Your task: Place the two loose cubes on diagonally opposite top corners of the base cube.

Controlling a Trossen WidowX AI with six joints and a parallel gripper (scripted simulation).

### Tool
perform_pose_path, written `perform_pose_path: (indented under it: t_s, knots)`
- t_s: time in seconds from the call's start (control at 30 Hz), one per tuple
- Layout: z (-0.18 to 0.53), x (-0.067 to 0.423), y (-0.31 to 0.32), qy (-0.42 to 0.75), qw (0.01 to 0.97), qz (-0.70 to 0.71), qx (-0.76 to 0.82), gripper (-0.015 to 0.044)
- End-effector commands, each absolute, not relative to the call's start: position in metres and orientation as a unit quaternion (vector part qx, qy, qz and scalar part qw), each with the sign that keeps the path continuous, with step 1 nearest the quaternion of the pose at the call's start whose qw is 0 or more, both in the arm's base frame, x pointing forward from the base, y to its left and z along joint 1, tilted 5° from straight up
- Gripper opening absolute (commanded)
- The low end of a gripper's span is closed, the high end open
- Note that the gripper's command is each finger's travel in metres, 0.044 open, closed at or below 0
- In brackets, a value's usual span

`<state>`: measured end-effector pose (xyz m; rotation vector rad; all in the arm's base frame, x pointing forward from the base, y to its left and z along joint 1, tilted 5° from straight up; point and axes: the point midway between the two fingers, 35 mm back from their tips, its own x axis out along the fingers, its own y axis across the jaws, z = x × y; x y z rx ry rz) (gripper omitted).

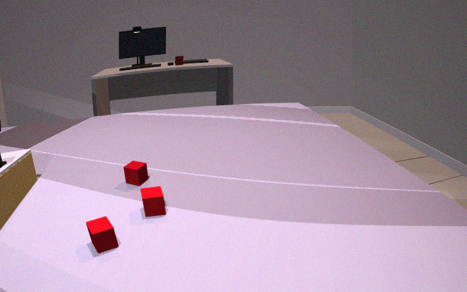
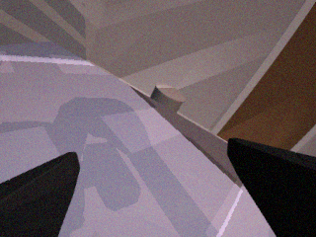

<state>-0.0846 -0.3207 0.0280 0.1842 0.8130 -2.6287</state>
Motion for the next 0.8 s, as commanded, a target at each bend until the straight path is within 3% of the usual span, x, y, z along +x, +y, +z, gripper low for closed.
perform_pose_path:
  t_s: [0.0, 0.13, 0.43, 0.77]
  knots:
    - [0.028, -0.083, -0.322, 0.289, 0.194, -0.935, 0.067, 0.0374]
    - [0.022, -0.045, -0.339, 0.288, 0.264, -0.916, 0.091, 0.0269]
    - [0.011, 0.069, -0.353, 0.301, 0.424, -0.838, 0.169, 0.0265]
    - [0.008, 0.193, -0.31, 0.344, 0.545, -0.718, 0.262, 0.0265]
